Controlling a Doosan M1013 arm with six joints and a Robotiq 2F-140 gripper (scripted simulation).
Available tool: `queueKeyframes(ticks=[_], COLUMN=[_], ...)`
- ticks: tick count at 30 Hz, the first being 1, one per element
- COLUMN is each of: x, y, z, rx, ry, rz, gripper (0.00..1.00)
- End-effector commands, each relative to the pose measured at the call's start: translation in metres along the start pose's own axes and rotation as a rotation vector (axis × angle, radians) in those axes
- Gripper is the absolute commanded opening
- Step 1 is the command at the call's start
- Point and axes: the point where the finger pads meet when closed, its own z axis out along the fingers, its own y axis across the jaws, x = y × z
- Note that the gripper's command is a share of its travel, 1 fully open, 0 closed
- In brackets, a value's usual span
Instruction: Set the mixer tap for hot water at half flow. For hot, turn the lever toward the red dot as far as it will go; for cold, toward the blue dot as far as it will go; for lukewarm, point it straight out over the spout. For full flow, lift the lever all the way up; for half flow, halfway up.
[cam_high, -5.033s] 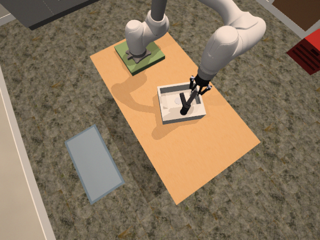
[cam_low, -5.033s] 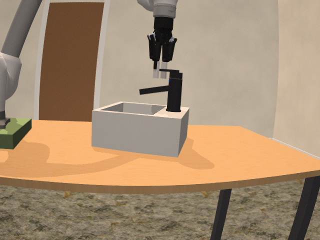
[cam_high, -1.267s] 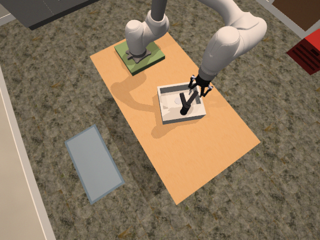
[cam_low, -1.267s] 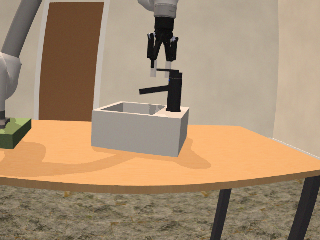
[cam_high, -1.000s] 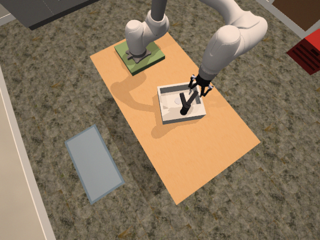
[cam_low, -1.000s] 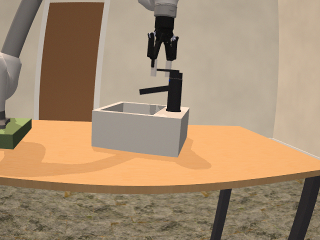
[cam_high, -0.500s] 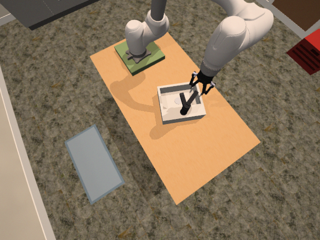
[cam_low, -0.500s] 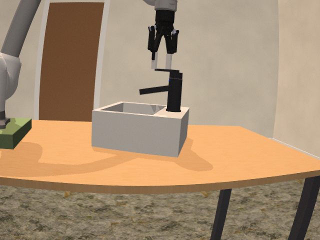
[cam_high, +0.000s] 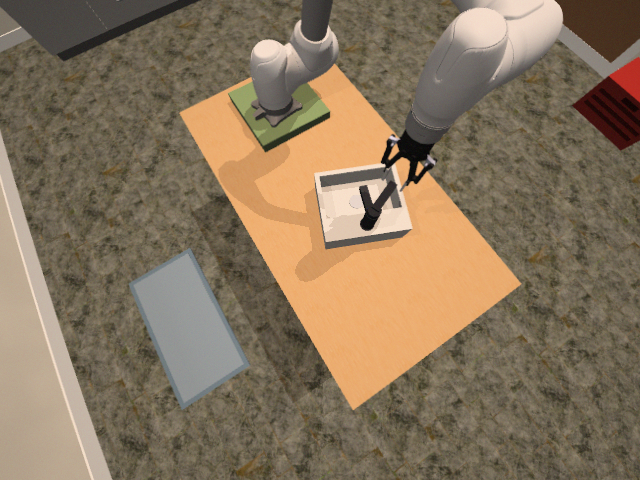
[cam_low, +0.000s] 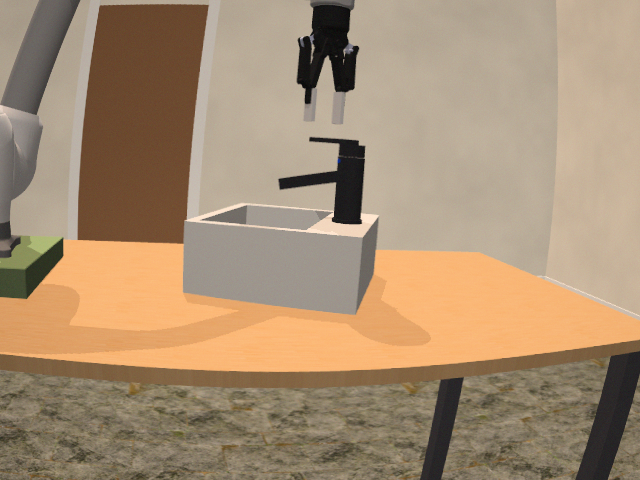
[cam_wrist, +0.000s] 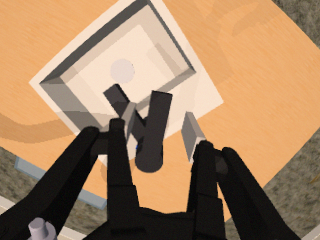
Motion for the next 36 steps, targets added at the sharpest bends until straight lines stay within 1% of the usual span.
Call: queueKeyframes(ticks=[1,8,9,36], x=[0.0000,0.0000,0.0000,0.0000], y=[0.0000,0.0000,0.0000,0.0000], z=[-0.0036,-0.0056,-0.0056,-0.0056], rx=[0.000,0.000,0.000,0.000], ry=[0.000,0.000,0.000,0.000], rz=[0.000,0.000,0.000,0.000], gripper=[0.39,0.39,0.00,0.00])
